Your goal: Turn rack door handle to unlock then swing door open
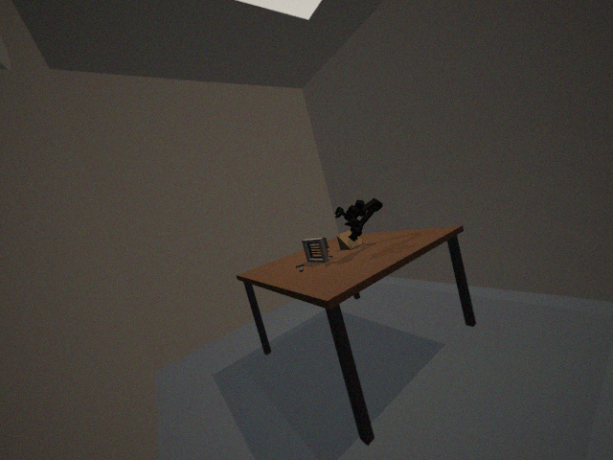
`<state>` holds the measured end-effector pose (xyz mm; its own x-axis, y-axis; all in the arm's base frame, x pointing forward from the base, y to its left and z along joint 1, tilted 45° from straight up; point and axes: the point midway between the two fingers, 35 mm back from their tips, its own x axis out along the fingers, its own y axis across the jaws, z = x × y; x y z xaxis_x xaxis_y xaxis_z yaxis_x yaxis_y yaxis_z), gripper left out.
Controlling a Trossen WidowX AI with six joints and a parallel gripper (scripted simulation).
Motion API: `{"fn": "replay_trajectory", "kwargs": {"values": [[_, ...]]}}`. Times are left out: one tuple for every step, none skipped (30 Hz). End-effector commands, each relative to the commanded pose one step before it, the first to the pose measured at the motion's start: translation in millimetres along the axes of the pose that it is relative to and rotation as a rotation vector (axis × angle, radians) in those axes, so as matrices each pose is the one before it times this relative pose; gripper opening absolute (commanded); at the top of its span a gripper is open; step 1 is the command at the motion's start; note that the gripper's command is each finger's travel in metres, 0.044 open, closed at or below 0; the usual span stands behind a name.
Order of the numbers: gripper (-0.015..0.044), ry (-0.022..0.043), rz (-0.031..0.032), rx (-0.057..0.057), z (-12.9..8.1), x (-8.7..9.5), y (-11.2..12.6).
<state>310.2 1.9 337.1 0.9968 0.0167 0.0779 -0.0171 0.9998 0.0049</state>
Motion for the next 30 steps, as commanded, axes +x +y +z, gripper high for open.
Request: {"fn": "replay_trajectory", "kwargs": {"values": [[0.0374,0.00467,0.00011,-0.0017,-0.68,0.59,-0.25],[0.0347,0.01402,0.00037,-0.0049,-2.03,1.75,-0.76],[0.0321,0.02335,0.00075,-0.0078,-3.38,2.88,-1.28],[0.0295,0.02821,0.00116,-0.0089,-4.07,3.45,-1.58],[0.0289,0.02818,0.00143,-0.0084,-4.04,3.41,-1.61],[0.0289,0.02813,0.00172,-0.0078,-4.02,3.38,-1.64],[0.0289,0.02807,0.00201,-0.0073,-3.99,3.35,-1.67],[0.0289,0.02800,0.00230,-0.0067,-3.96,3.31,-1.69],[0.0289,0.02792,0.00260,-0.0062,-3.93,3.27,-1.72],[0.0289,0.02782,0.00291,-0.0056,-3.90,3.23,-1.74],[0.0289,0.02803,0.00362,-0.0055,-3.90,3.20,-1.69],[0.0289,0.02792,0.00396,-0.0049,-3.87,3.16,-1.71],[0.0289,0.02778,0.00430,-0.0044,-3.84,3.11,-1.73],[0.0289,0.02762,0.00464,-0.0038,-3.81,3.06,-1.75],[0.0289,0.02746,0.00498,-0.0032,-3.77,3.01,-1.77],[0.0289,0.02727,0.00533,-0.0027,-3.74,2.96,-1.78],[0.0289,0.02708,0.00568,-0.0022,-3.70,2.91,-1.80],[0.0289,0.02687,0.00604,-0.0016,-3.67,2.86,-1.81],[0.0289,0.02665,0.00639,-0.0011,-3.63,2.81,-1.82],[0.0289,0.02642,0.00675,-0.0005,-3.59,2.75,-1.84],[0.0289,0.02563,0.00593,0.0006,-3.58,2.72,-2.09],[0.0289,0.02539,0.00628,0.0011,-3.54,2.67,-2.10],[0.0289,0.02514,0.00662,0.0015,-3.50,2.61,-2.11],[0.0289,0.02488,0.00696,0.0020,-3.46,2.56,-2.12],[0.0289,0.02461,0.00731,0.0025,-3.43,2.50,-2.13],[0.0289,0.02432,0.00765,0.0030,-3.39,2.44,-2.14],[0.0289,0.02403,0.00799,0.0034,-3.34,2.38,-2.15],[0.0289,0.02372,0.00834,0.0039,-3.30,2.32,-2.15],[0.0289,0.02340,0.00868,0.0043,-3.26,2.26,-2.16],[0.0289,0.02307,0.00902,0.0048,-3.22,2.19,-2.16]]}}
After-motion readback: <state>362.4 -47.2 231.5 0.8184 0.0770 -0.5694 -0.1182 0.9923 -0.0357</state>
